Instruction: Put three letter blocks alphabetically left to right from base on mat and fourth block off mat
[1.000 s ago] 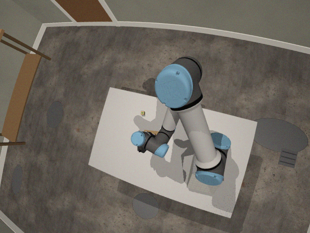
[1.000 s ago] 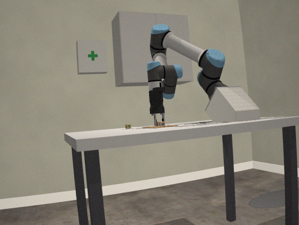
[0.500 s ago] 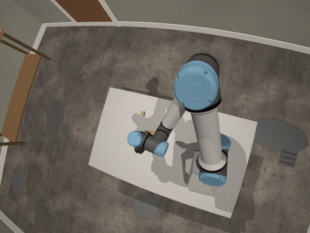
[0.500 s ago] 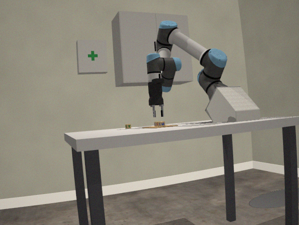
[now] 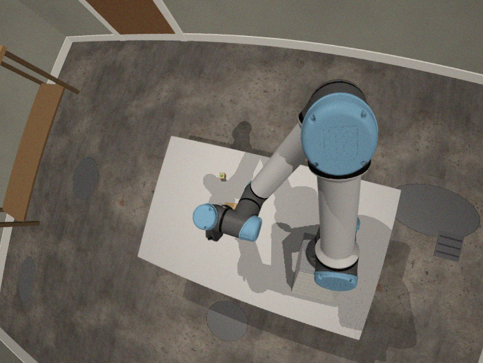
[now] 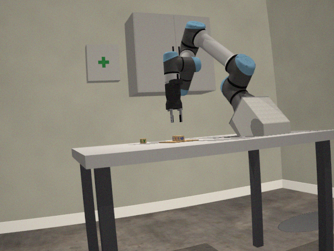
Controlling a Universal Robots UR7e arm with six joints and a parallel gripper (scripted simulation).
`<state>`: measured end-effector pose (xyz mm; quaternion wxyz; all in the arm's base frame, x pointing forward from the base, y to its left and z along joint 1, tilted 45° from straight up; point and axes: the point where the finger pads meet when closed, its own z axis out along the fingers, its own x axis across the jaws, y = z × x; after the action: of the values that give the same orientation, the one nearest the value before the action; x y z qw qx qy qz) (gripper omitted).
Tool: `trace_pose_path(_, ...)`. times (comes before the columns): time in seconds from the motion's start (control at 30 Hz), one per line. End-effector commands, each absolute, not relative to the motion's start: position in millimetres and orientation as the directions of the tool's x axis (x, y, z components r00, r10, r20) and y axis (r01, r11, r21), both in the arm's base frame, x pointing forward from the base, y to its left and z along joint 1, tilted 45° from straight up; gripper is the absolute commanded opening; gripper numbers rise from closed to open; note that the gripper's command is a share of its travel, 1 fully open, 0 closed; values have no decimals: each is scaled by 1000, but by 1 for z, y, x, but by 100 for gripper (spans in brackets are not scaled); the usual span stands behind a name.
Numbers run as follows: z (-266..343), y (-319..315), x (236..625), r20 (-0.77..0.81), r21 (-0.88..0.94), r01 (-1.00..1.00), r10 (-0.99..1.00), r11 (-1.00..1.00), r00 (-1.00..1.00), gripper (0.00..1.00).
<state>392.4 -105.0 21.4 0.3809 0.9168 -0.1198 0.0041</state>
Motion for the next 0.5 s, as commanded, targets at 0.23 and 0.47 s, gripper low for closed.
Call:
trace_pose_path(0.23,23,-103,391,94,698,-221,-220,-681,971,100)
trace_pose_path(0.47,23,-103,391,94,698,-222,-220,-681,971,100)
